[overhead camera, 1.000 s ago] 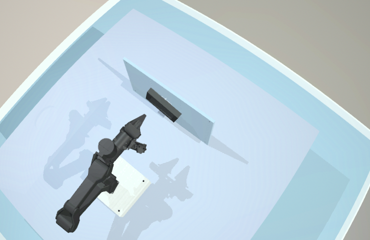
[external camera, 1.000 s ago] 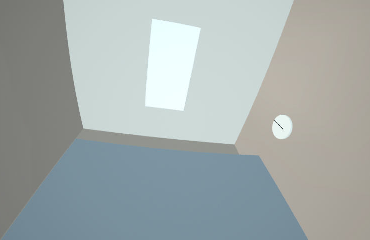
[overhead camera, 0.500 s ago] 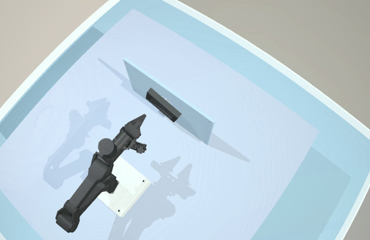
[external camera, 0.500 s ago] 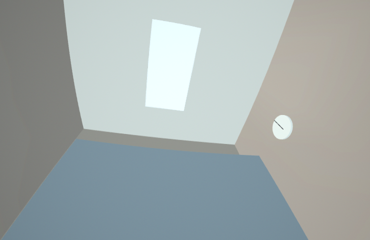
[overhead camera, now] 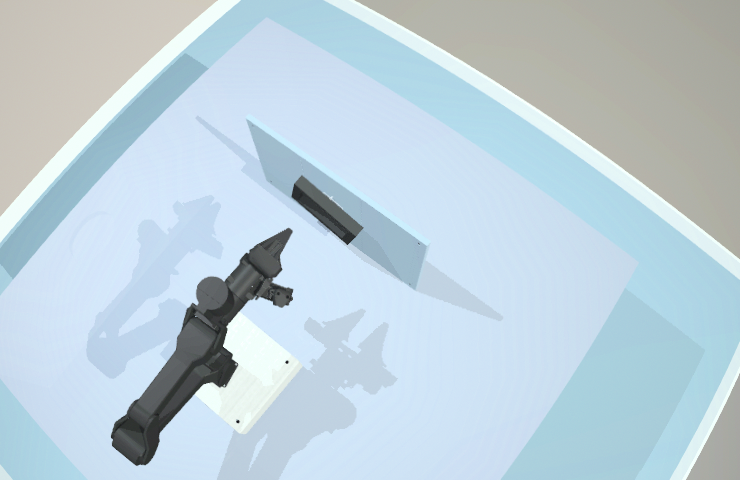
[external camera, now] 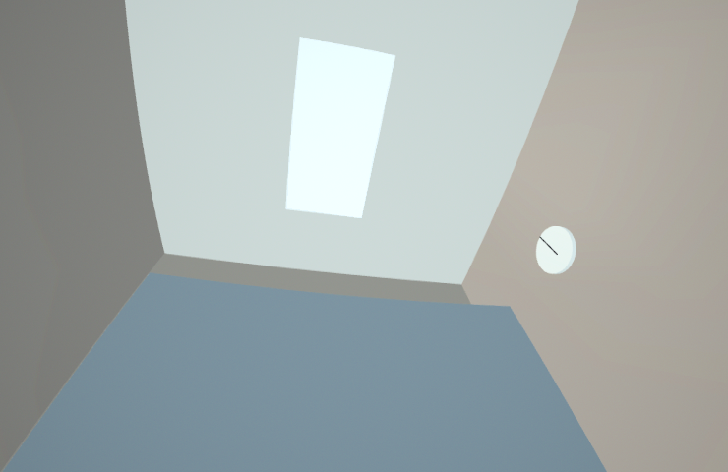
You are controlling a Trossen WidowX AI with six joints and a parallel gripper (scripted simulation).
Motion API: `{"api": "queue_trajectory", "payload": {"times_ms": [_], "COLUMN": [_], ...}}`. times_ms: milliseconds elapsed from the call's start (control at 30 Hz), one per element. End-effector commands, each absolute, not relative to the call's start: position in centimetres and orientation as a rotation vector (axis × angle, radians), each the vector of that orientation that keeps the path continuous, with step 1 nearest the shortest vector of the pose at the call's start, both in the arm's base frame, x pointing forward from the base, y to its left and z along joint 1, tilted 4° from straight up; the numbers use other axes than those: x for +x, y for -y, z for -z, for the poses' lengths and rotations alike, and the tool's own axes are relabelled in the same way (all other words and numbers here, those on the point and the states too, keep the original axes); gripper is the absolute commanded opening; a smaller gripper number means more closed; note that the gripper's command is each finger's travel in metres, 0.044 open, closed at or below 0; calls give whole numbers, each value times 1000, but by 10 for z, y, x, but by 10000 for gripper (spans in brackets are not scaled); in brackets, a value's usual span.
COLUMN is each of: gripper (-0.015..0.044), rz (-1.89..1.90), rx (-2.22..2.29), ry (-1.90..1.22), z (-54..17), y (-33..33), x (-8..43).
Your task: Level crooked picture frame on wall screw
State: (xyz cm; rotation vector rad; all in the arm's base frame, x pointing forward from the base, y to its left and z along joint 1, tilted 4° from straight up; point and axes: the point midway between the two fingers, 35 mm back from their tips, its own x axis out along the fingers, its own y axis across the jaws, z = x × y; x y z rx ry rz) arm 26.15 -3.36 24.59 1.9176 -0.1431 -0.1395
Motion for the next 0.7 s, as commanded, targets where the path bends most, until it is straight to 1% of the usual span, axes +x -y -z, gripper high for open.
{"api": "queue_trajectory", "payload": {"times_ms": [0,133,300,667], "gripper": [260,260,260,260], "rz": [140,140,145,145], "rx": [1922,1901,1792,1788], "ry": [141,141,129,129], "z": [-246,-238,-191,-189], "y": [33,33,25,25], "x": [262,263,264,264]}}
